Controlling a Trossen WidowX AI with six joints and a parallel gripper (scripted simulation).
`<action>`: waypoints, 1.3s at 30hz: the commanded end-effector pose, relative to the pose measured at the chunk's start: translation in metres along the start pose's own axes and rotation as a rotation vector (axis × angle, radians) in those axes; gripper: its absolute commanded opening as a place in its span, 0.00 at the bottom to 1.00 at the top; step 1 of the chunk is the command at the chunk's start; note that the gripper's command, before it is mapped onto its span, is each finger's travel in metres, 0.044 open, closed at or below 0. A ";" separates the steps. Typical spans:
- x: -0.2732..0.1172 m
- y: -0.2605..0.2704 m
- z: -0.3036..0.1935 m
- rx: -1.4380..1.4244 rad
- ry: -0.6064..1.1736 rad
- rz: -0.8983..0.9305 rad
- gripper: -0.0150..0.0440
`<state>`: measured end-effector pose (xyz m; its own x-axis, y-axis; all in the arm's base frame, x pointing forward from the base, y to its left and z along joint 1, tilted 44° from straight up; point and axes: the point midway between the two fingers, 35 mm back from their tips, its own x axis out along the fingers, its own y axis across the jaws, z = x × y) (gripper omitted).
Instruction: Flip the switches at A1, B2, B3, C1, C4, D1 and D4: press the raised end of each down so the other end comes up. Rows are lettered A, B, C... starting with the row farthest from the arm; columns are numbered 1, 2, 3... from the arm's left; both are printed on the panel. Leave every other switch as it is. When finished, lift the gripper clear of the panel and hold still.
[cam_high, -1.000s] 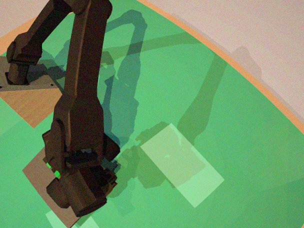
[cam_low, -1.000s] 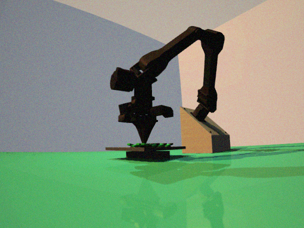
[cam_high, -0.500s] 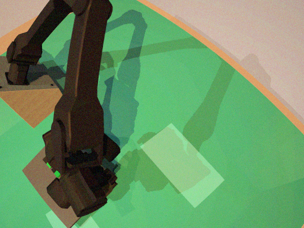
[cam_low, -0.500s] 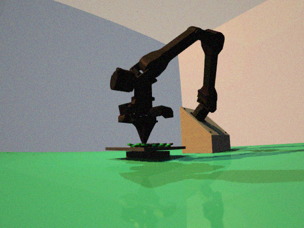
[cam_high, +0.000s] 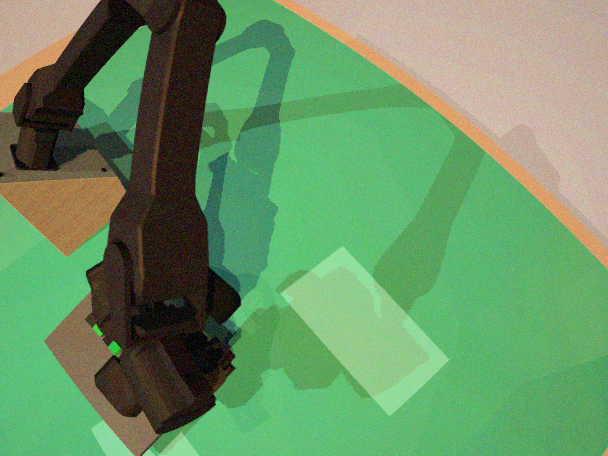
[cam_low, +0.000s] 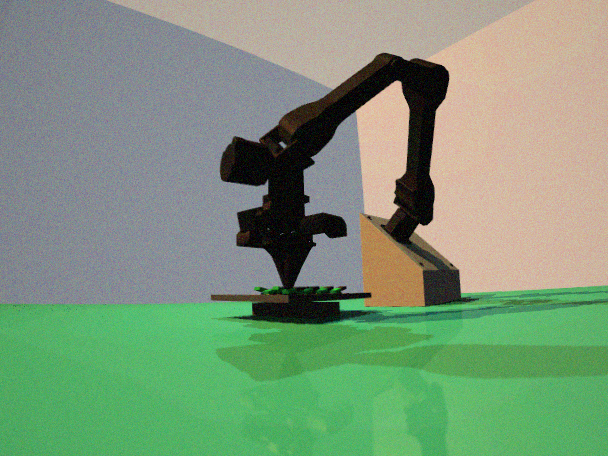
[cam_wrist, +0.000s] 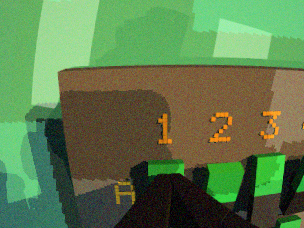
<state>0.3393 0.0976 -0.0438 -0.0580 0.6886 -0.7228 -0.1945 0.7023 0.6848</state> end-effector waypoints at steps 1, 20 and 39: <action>-0.004 0.000 0.000 0.000 -0.001 0.000 0.25; -0.063 -0.022 -0.062 0.006 -0.022 -0.002 0.25; -0.018 -0.022 -0.062 0.006 -0.048 0.001 0.25</action>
<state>0.2875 0.0527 -0.0462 -0.0011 0.6929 -0.7210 -0.1967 0.7068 0.6795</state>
